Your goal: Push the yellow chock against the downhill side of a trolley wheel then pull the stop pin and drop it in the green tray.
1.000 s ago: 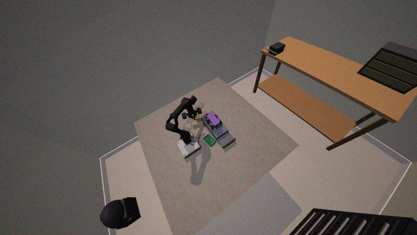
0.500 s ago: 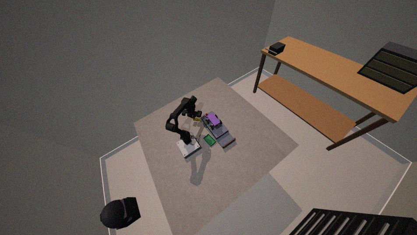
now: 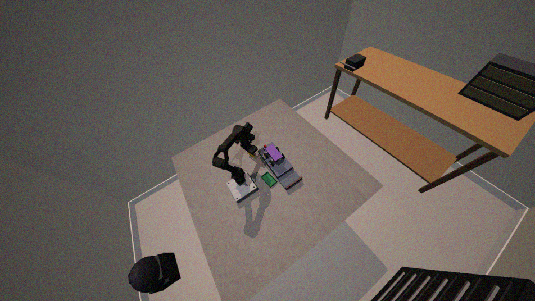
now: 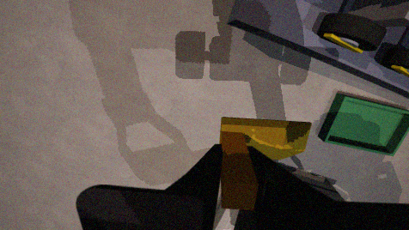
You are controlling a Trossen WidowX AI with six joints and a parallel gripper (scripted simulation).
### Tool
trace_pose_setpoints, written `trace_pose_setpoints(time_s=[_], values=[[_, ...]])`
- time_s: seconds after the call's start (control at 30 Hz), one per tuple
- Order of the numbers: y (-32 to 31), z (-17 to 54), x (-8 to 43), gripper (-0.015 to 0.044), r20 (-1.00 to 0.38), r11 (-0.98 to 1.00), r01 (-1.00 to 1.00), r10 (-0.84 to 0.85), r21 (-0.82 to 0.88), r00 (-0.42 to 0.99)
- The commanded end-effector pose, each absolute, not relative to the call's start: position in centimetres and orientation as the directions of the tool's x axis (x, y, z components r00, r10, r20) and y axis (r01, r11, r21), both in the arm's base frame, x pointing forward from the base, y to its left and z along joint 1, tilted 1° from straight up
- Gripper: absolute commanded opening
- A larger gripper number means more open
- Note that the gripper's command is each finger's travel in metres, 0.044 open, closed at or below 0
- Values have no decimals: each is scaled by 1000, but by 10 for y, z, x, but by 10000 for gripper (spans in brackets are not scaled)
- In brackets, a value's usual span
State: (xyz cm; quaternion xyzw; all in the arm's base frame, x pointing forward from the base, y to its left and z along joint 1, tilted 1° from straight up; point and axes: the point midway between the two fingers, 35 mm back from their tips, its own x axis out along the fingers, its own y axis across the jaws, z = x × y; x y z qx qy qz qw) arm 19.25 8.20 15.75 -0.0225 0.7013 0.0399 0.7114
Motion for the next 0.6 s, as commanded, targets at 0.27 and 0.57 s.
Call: trace_pose_setpoints(time_s=[0.27, 0.57], values=[[82, 157, 192, 0, -1000, 962, 270, 28, 29, 9], [82, 157, 192, 0, -1000, 834, 551, 27, 28, 10]])
